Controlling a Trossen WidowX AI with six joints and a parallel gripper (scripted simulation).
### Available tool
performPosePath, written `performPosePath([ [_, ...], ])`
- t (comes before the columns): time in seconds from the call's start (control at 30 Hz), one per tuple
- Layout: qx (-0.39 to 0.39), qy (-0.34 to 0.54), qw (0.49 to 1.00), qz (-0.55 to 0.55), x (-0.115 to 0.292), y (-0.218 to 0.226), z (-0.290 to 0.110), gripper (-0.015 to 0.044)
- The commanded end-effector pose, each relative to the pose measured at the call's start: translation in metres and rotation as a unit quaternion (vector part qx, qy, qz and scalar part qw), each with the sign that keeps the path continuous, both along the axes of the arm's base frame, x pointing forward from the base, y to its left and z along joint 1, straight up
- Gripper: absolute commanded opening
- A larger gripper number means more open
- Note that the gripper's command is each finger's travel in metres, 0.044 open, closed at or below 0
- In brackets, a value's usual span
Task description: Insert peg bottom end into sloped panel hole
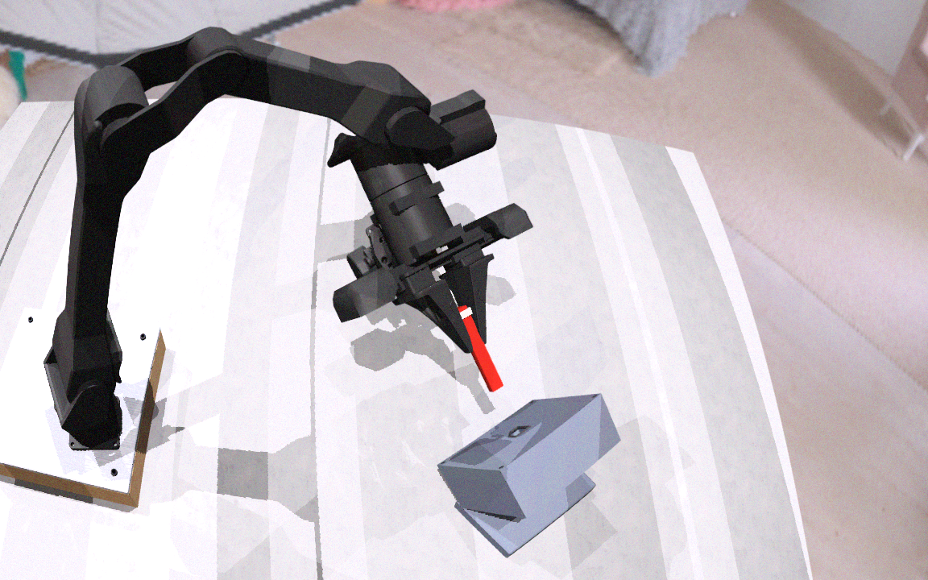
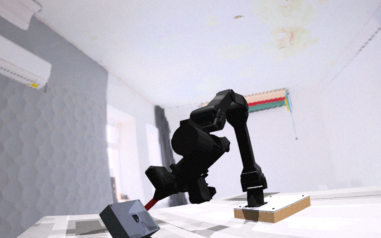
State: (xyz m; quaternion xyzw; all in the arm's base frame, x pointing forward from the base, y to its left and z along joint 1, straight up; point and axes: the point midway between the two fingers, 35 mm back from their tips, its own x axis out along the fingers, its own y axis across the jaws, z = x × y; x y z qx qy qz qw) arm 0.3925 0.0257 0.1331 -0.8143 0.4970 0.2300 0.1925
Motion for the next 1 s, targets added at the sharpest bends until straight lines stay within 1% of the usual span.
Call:
performPosePath([
  [0.0, -0.008, 0.007, 1.0, 0.006, 0.002, -0.003, -0.005, 0.0],
  [0.97, -0.026, 0.013, 0.999, 0.021, 0.014, -0.023, -0.021, 0.0],
])
